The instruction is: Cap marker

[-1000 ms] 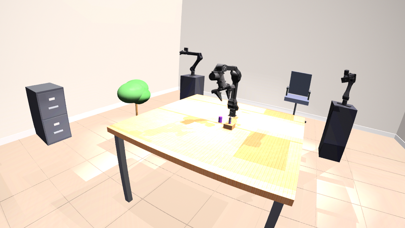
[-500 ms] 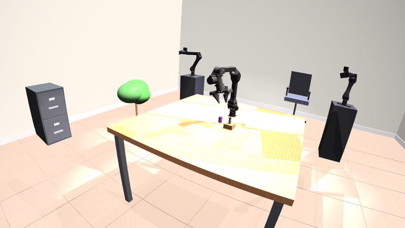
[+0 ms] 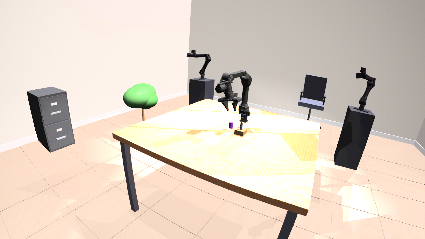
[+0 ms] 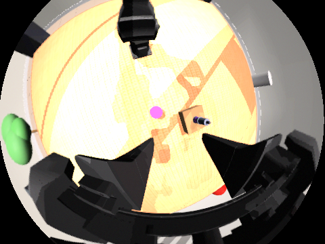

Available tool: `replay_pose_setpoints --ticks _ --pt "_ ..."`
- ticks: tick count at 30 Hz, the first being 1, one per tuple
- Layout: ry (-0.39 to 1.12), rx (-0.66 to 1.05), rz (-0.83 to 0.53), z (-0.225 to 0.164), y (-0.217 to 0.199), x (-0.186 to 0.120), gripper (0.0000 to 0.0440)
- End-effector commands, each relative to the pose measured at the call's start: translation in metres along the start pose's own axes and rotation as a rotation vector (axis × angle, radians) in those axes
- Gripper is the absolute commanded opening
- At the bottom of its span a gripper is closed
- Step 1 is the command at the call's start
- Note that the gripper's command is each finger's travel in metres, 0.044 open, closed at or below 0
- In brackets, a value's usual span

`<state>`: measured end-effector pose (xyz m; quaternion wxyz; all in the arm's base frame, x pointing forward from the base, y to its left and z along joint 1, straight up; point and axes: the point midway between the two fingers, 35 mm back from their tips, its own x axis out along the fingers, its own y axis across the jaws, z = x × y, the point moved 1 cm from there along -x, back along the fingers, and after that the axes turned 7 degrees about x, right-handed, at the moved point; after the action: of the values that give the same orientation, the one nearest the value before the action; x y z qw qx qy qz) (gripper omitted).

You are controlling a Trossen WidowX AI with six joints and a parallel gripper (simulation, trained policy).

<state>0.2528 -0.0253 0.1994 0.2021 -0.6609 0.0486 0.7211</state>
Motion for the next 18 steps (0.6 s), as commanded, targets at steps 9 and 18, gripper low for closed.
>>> replay_pose_setpoints --ticks 9,18 --pt "-0.079 0.015 0.086 0.004 0.018 0.019 0.0316" --pt "-0.132 0.021 0.138 0.007 0.028 0.035 0.0313"
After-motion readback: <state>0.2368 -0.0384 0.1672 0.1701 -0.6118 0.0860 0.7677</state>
